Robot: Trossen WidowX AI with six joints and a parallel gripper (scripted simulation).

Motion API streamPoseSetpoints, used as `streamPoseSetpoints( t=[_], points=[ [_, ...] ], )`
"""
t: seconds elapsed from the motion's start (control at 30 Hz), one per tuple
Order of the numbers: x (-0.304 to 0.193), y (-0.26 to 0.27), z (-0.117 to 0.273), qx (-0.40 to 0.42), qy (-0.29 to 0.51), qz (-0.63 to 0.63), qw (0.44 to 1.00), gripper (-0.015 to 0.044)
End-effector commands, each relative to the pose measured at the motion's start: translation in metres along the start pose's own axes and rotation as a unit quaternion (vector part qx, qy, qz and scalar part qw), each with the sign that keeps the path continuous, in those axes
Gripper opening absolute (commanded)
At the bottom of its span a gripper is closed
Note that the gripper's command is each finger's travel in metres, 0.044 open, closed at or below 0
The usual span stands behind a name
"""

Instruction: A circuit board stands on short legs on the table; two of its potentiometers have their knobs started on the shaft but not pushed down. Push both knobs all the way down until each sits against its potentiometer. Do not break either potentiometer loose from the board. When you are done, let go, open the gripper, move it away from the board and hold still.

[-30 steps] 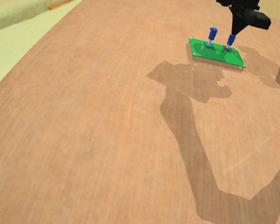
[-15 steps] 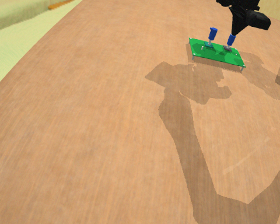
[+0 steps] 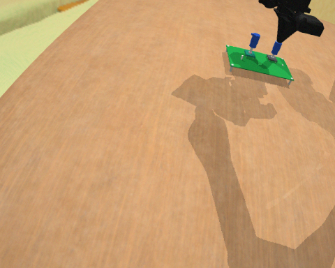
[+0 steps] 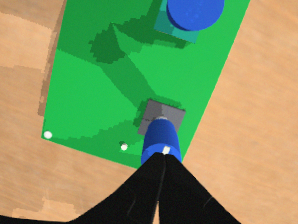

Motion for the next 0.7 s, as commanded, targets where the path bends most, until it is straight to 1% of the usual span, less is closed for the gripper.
streamPoseSetpoints(
  t=[0.0,0.67],
  points=[
    [0.0012,0.0003,-0.0040,0.003,0.000,0.001,1.000,0.0000],
    [0.0012,0.0003,-0.0087,0.003,0.000,0.001,1.000,0.0000]
  ],
)
Point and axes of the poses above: the point midway between the two fingers, 35 mm back from their tips, its own z axis back along the fingers, its own y axis across the jaws, x = y × z, the point moved 9 cm from there along z, back along the fingers, and after that the axes turned 8 degrees about z, right-handed, at the moved point
